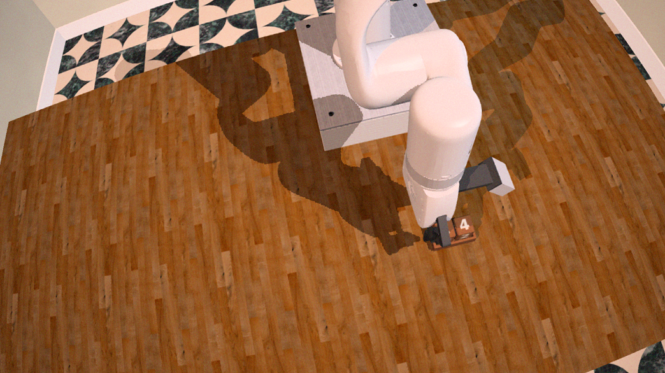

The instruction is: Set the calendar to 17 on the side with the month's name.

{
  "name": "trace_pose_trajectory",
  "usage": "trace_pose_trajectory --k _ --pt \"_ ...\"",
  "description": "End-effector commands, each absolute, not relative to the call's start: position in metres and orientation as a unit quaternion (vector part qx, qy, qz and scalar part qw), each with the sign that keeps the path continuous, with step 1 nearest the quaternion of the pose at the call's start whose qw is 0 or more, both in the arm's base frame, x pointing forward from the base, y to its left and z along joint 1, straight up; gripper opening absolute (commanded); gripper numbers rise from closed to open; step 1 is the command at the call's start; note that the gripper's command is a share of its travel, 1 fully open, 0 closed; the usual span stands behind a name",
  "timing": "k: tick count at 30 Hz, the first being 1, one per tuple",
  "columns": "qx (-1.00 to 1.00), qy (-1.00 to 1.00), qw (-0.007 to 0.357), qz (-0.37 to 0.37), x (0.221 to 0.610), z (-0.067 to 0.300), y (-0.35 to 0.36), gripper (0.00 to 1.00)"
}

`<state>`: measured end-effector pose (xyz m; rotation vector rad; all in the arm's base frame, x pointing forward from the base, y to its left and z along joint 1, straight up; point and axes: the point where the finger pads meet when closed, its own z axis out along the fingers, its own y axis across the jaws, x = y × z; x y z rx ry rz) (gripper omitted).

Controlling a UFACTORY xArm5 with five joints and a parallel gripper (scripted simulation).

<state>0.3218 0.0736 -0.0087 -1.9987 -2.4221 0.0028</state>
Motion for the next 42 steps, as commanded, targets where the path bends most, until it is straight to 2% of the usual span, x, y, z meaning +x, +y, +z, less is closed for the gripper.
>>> trace_pose_trajectory --k 1,7,42 --pt "-0.637 -0.771 0.000 0.000 0.331 -0.009 0.079 1.00" --pt "-0.637 -0.771 0.000 0.000 0.348 -0.008 0.089 1.00" --pt "-0.637 -0.771 0.000 0.000 0.348 -0.008 0.089 1.00"
